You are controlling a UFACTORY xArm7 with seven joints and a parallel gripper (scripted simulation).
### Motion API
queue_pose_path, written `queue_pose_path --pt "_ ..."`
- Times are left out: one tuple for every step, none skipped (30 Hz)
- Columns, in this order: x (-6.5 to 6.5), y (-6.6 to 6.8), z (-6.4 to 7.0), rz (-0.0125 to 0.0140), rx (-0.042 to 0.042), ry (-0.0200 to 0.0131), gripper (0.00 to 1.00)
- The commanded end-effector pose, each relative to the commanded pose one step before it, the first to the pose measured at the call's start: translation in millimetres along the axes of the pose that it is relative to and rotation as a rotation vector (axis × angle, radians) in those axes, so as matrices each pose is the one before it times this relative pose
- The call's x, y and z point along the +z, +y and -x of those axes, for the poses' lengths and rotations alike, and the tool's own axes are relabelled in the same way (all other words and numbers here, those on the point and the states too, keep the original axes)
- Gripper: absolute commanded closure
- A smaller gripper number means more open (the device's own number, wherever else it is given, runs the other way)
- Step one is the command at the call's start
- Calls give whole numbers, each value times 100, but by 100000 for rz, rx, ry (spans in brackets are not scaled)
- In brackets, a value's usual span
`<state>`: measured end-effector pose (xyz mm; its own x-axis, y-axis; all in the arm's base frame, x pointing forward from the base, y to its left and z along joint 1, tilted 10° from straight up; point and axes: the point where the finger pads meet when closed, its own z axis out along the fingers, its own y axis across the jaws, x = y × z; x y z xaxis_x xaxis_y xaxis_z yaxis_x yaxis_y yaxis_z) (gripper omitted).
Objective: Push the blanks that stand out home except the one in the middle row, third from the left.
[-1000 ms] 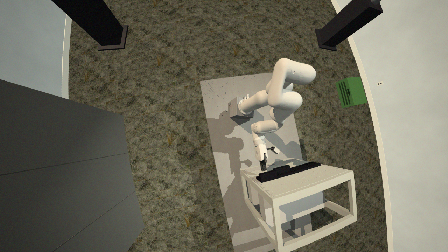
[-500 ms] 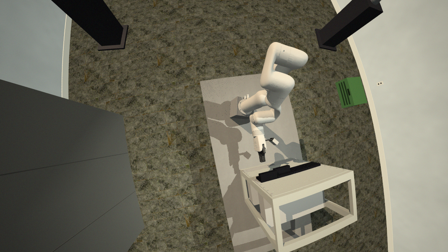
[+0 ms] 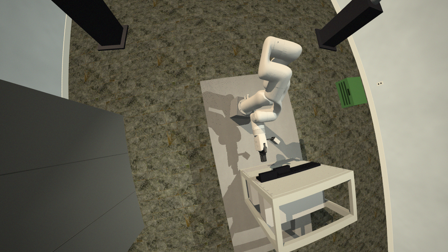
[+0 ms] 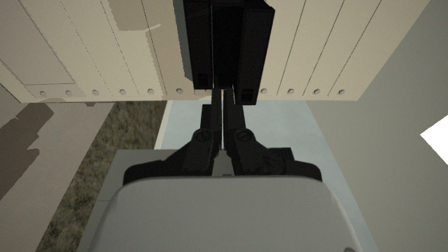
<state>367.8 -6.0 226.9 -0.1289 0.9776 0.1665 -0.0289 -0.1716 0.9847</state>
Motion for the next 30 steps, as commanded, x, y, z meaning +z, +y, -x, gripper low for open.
queue_pose_path --pt "-242 2624 25 -1049 120 -102 100" --pt "-39 385 6 -1 1 3 100" --pt "-27 276 4 -2 1 4 100" --pt "-17 164 3 1 -1 -3 100" --pt "-8 68 2 1 -1 -4 100" --pt "-1 11 0 0 0 -1 100" --pt "0 0 0 0 0 0 100" --pt "0 0 0 0 0 0 100" --pt "8 0 0 0 0 0 100" --pt "49 1 -1 -1 0 1 100" --pt "117 1 -1 -1 -1 2 100" --pt "200 -1 0 1 0 -1 100" --pt "292 0 0 0 0 0 100" --pt "382 -1 1 1 1 -2 100" --pt "467 0 0 0 0 0 100" --pt "538 1 0 0 0 0 100" --pt "584 1 0 0 0 0 100" --pt "600 0 0 0 0 0 100" --pt "579 -1 0 0 1 -1 100" --pt "520 0 0 0 0 0 100" --pt "428 1 0 0 -1 0 100" --pt "311 1 0 0 -1 0 100" --pt "186 -1 0 0 1 0 100" --pt "0 0 0 0 0 0 100" --pt "0 0 0 0 0 0 100" --pt "78 -1 0 0 1 0 100" --pt "12 0 0 0 0 0 100" --pt "0 0 0 0 0 0 100" --pt "0 0 0 0 0 0 100" --pt "0 0 0 0 0 0 100"
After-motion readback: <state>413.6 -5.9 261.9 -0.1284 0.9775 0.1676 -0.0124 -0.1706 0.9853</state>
